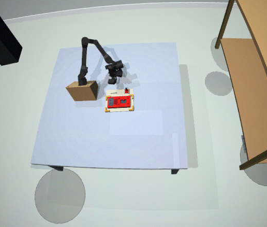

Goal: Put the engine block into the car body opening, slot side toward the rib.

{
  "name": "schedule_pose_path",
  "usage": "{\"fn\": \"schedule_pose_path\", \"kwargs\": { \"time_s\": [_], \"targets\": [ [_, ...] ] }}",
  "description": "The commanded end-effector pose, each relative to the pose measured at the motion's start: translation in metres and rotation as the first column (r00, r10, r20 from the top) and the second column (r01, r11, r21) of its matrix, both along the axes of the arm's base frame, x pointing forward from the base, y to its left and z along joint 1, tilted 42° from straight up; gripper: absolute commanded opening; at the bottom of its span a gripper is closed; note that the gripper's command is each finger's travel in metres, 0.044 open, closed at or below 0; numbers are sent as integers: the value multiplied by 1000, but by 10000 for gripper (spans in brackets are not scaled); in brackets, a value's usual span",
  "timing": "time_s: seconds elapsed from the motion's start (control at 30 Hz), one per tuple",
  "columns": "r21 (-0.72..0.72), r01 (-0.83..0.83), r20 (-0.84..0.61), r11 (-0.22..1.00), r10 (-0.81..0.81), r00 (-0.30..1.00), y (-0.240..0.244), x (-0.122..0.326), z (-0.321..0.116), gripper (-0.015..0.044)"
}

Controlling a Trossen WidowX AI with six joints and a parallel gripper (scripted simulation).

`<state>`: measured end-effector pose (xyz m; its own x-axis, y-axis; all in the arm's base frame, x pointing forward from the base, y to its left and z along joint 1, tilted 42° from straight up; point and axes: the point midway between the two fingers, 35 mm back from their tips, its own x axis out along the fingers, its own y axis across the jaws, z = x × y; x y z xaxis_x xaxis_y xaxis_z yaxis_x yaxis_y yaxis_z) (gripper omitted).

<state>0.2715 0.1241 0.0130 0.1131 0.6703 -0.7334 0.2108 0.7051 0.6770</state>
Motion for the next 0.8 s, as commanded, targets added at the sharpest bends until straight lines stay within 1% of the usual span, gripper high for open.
{"fn": "schedule_pose_path", "kwargs": {
  "time_s": [0.0, 0.77],
  "targets": [
    [-4, 2, -7, 1000, -2, 1000, 5, -1, -7, 0],
    [-2, 1, -8, 1000, -2, 1000, 31, 3, -35, 0]
  ]
}}
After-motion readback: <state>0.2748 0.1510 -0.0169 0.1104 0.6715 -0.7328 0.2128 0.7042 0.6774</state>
